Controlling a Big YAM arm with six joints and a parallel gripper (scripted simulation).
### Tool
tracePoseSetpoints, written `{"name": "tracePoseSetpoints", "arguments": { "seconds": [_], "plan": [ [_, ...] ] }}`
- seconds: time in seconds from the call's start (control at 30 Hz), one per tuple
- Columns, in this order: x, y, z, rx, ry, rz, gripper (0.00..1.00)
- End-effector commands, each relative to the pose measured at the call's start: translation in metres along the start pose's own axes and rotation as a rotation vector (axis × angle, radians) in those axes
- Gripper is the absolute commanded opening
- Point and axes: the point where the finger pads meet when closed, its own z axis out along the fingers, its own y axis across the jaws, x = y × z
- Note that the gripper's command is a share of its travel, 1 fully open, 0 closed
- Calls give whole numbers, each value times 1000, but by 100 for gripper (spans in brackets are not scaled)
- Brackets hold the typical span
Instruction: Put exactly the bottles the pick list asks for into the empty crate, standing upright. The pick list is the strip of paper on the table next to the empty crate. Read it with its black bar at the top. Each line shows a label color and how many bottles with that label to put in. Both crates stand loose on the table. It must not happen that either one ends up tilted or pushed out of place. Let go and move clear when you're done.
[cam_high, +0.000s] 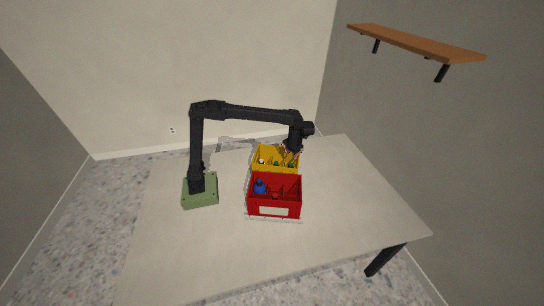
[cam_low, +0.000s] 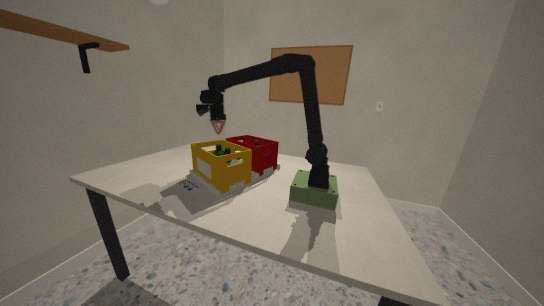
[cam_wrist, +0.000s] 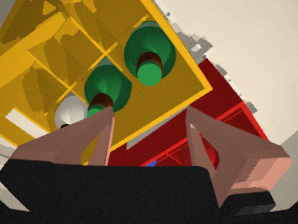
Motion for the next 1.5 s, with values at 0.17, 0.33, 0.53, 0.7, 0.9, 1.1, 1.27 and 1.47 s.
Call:
{"name": "tracePoseSetpoints", "arguments": {
  "seconds": [0.17,0.33,0.53,0.7,0.9,1.1,1.27,1.47],
  "plan": [
    [-15,-16,-26,33,-50,-5,61],
    [-15,-16,-26,32,-48,-5,61],
    [15,-7,-21,31,-46,-1,61],
    [40,-5,-19,31,-45,-1,61],
    [70,-2,-18,31,-43,-1,61],
    [89,0,-17,31,-42,-1,61],
    [114,2,-15,31,-41,-1,61],
    [145,6,-14,30,-38,-1,61]
  ]
}}
